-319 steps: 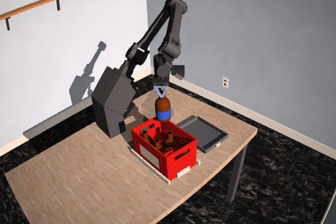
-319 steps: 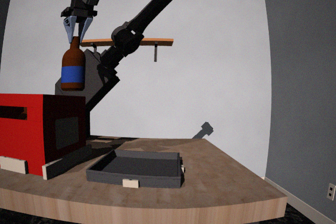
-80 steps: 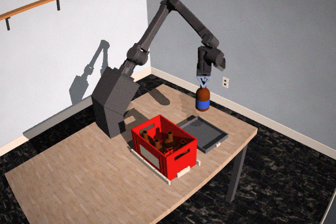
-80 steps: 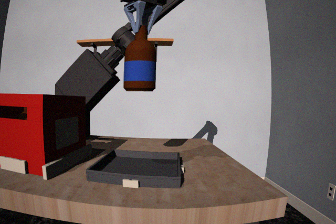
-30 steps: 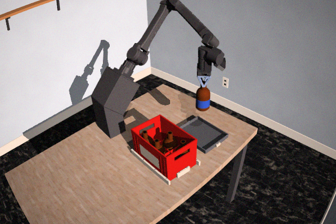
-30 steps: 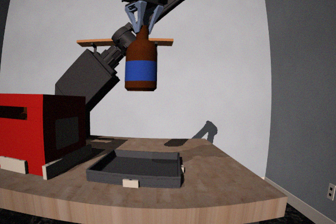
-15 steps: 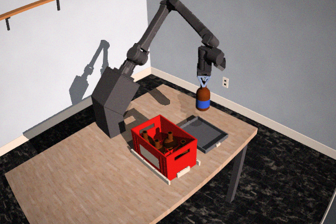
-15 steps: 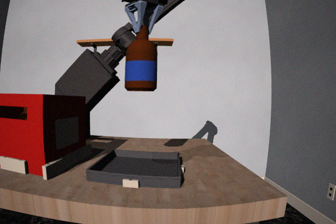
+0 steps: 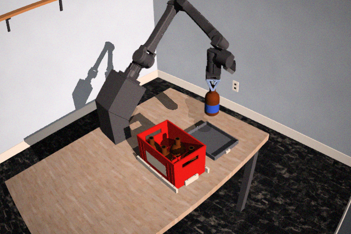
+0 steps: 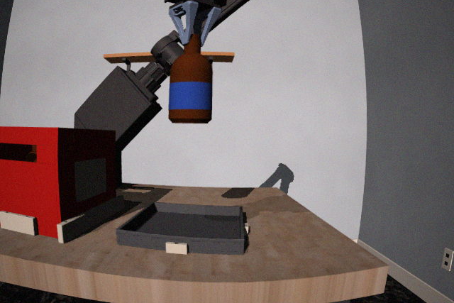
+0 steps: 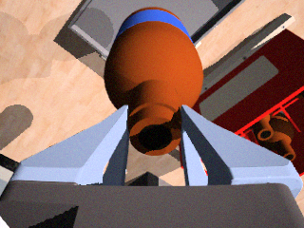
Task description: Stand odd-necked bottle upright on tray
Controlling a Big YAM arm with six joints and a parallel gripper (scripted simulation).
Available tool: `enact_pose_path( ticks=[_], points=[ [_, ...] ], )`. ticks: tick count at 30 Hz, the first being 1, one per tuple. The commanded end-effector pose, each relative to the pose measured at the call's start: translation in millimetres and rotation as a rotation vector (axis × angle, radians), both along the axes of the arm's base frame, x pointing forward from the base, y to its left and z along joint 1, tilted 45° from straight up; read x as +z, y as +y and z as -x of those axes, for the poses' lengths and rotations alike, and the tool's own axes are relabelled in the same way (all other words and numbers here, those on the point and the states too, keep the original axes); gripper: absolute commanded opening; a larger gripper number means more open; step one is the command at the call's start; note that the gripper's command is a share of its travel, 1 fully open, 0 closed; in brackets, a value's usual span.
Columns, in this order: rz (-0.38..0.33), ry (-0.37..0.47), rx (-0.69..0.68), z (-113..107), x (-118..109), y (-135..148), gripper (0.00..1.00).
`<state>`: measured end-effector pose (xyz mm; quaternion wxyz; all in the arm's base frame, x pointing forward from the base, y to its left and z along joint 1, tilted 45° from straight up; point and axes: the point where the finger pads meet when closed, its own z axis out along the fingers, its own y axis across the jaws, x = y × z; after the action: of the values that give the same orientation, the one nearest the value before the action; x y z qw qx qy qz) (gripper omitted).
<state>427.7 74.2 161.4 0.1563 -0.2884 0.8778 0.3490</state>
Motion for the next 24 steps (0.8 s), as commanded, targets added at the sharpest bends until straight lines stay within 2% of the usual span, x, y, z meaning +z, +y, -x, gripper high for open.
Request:
enact_pose_path(
  ticks=[1,12,19,20,24],
  points=[
    [0.006,-0.061,-0.001,-11,31,1,0.0],
    [0.008,-0.076,-0.001,-15,30,3,0.0],
    [0.005,-0.05,0.003,-5,17,7,0.0],
    [0.004,-0.041,-0.019,-4,12,-1,0.0],
    [0.004,-0.047,0.006,-4,11,13,0.0]
  ],
)
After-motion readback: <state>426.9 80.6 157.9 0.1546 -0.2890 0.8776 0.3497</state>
